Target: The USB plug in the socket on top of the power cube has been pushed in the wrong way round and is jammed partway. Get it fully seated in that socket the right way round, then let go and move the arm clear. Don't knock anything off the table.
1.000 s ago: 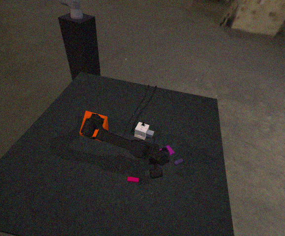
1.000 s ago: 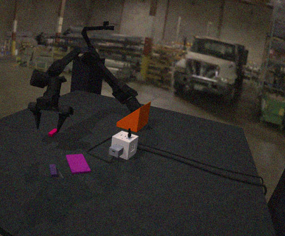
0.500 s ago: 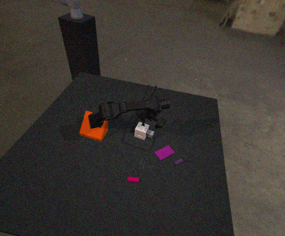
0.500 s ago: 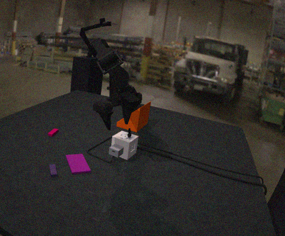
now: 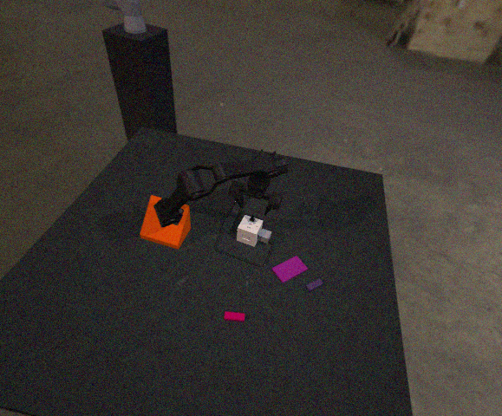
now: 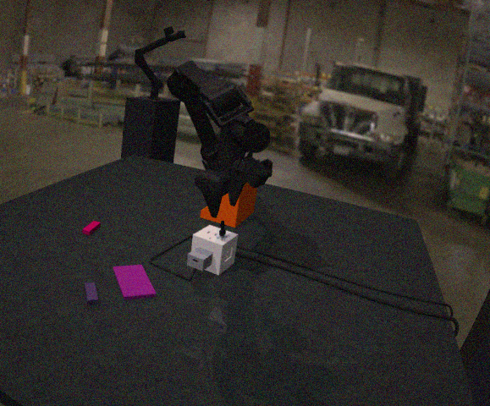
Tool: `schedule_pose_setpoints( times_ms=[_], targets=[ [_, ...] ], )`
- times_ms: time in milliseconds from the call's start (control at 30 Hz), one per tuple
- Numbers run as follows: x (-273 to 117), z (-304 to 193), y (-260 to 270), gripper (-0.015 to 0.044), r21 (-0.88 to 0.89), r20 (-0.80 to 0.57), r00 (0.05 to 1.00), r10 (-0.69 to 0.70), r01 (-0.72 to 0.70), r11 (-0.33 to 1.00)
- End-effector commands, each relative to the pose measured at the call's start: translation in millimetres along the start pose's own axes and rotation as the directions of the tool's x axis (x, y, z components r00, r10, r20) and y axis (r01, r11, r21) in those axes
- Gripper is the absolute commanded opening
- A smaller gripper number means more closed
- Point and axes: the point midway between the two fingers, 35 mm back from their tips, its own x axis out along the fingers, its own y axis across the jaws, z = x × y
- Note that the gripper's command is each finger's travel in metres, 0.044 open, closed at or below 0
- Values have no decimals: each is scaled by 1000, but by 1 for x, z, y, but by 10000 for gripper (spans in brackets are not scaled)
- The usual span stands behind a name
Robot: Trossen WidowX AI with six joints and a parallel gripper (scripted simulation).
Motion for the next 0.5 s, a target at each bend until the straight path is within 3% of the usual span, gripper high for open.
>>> schedule_pose_setpoints(
  times_ms=[0,467],
  targets=[
    [3,0,1,440,1,-6,1000,0,0,1000],
    [16,0,1,440,1,-7,1000,-1,1,1000]
  ],
)
